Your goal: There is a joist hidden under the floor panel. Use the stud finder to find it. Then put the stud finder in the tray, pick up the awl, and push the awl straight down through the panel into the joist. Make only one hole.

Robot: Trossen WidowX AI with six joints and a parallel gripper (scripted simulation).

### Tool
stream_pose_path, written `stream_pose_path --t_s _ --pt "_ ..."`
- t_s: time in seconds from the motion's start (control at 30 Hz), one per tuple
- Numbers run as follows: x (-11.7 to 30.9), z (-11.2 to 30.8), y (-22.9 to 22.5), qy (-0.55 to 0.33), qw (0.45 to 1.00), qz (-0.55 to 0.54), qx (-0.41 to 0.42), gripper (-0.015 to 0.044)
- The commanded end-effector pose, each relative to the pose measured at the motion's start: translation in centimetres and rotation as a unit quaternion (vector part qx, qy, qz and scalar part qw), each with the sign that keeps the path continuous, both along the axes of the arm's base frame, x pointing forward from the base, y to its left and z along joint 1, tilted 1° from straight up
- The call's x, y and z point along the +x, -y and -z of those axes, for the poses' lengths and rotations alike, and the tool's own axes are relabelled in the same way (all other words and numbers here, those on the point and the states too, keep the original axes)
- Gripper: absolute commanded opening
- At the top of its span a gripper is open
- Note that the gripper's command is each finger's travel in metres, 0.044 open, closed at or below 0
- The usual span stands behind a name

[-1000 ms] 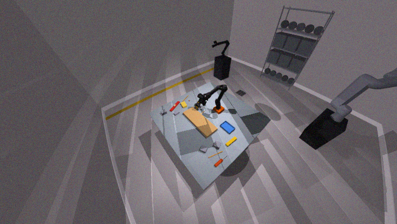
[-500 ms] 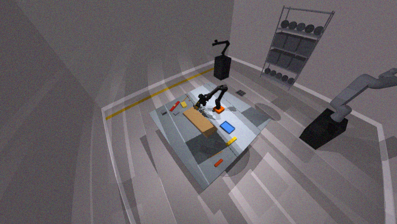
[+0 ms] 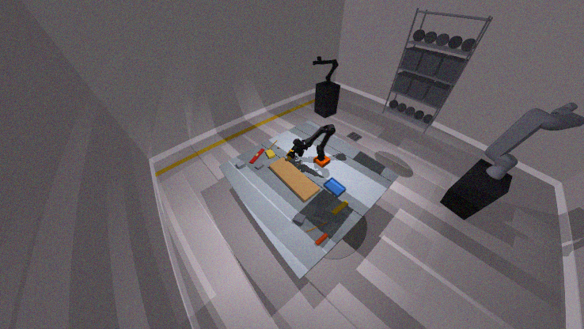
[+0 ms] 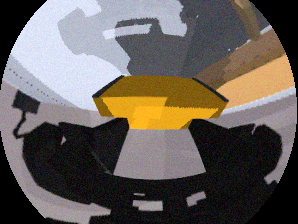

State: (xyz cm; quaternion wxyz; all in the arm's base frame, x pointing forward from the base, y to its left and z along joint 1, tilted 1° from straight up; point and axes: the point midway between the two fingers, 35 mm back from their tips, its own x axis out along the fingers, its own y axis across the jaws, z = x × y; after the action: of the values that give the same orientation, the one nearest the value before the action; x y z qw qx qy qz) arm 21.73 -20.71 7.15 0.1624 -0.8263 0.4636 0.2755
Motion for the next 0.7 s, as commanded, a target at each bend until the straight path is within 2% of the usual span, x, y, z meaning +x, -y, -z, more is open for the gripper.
stream_pose_path --t_s 0.0,0.67 --pt "-0.03 -0.19 0.06 0.007 1.000 0.001 -0.015 0.0000" --pt "0.08 0.14 0.07 0.026 0.999 0.001 -0.047 0.0000"
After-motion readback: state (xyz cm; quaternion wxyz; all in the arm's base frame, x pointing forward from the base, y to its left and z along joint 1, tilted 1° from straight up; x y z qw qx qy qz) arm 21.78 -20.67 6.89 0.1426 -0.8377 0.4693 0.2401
